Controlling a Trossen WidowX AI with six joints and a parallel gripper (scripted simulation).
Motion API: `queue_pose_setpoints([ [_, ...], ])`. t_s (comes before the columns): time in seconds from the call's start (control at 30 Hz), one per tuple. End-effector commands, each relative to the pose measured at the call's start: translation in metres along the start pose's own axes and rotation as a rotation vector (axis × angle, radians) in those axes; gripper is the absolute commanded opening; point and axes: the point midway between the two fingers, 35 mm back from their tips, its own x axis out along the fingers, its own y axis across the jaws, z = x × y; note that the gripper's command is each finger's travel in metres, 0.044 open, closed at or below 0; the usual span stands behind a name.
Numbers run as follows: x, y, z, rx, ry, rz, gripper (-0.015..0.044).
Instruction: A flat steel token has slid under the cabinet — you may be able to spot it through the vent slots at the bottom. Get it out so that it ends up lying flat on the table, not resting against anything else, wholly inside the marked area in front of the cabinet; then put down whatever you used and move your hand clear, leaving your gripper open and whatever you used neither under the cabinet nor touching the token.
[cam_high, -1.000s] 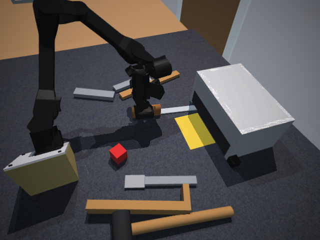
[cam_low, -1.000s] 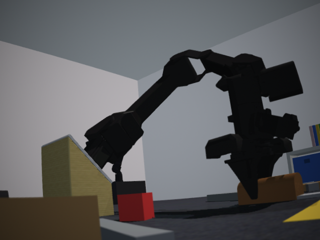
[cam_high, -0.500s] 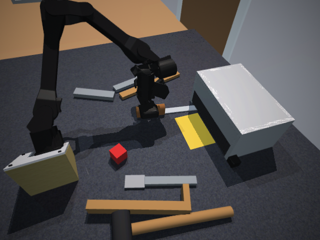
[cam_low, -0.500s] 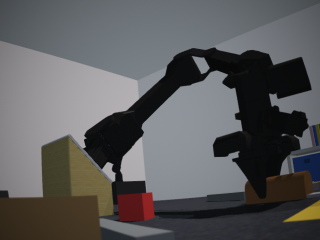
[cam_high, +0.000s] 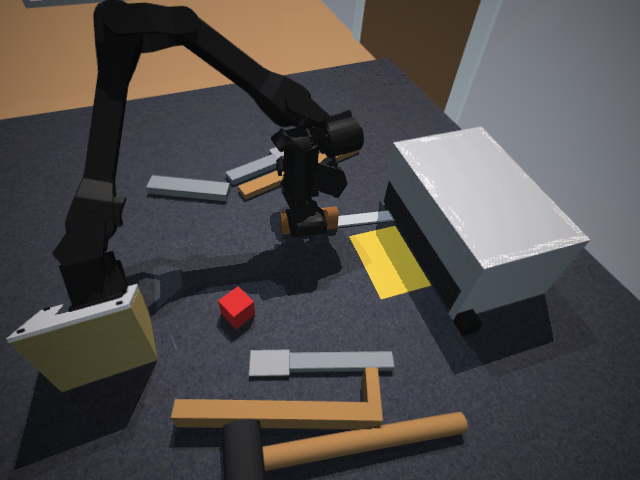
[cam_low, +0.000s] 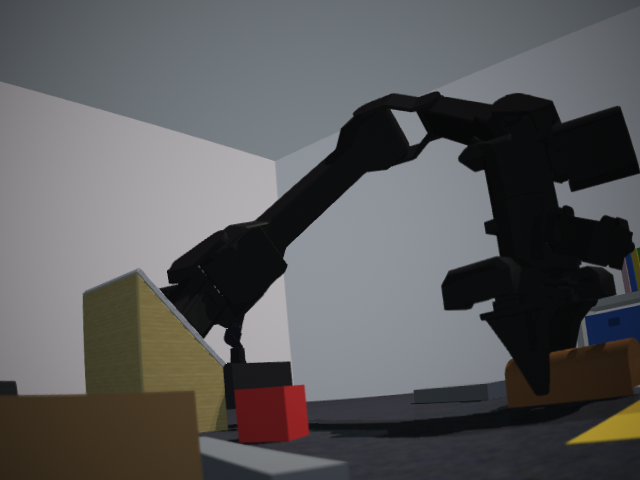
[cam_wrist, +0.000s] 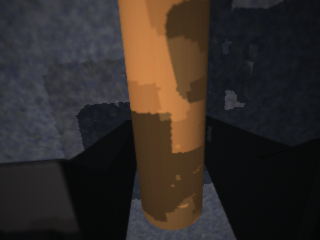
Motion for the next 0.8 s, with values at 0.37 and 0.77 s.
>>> queue_pose_setpoints([
  [0.37, 0.000, 0.000, 0.018, -0.002, -0.001, 0.004, 0.0000],
  [0.77, -0.001, 0.000, 0.029, -0.002, -0.002, 0.004, 0.0000],
])
